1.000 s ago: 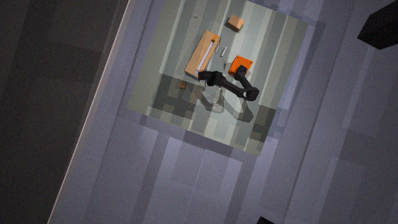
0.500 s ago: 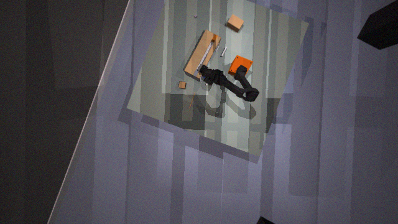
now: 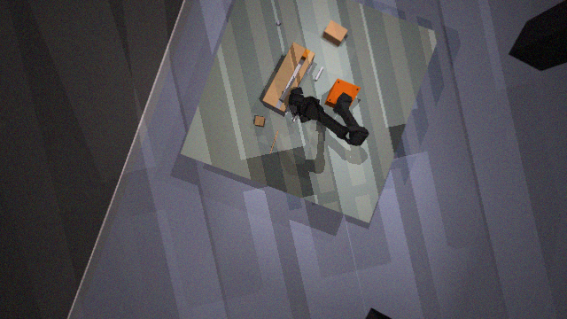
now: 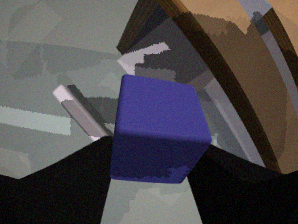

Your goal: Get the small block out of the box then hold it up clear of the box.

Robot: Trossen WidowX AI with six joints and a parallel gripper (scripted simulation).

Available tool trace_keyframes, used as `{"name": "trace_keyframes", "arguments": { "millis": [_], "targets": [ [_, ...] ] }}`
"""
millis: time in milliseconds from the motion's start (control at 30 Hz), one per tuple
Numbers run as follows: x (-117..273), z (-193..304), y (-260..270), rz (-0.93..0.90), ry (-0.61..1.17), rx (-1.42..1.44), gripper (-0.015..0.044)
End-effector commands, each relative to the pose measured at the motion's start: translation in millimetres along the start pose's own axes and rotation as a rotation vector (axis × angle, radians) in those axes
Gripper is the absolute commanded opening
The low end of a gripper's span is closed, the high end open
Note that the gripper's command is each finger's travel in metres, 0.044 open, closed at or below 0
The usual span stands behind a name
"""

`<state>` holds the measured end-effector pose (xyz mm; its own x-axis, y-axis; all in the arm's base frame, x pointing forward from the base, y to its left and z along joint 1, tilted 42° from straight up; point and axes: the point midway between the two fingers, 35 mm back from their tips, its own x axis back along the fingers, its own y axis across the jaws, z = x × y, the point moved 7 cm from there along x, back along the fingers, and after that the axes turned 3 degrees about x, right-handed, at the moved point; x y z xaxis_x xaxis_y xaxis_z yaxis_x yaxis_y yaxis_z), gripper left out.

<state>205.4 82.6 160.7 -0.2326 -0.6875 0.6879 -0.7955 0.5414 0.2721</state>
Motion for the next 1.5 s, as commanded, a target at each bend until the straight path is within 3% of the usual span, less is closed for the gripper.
{"name": "trace_keyframes", "arguments": {
  "millis": [0,1467],
  "targets": [
    [4,-1,-1,-0.008,-0.009,-0.144,0.0],
    [37,13,-10,-0.152,0.001,-1.944,0.0]
  ]
}}
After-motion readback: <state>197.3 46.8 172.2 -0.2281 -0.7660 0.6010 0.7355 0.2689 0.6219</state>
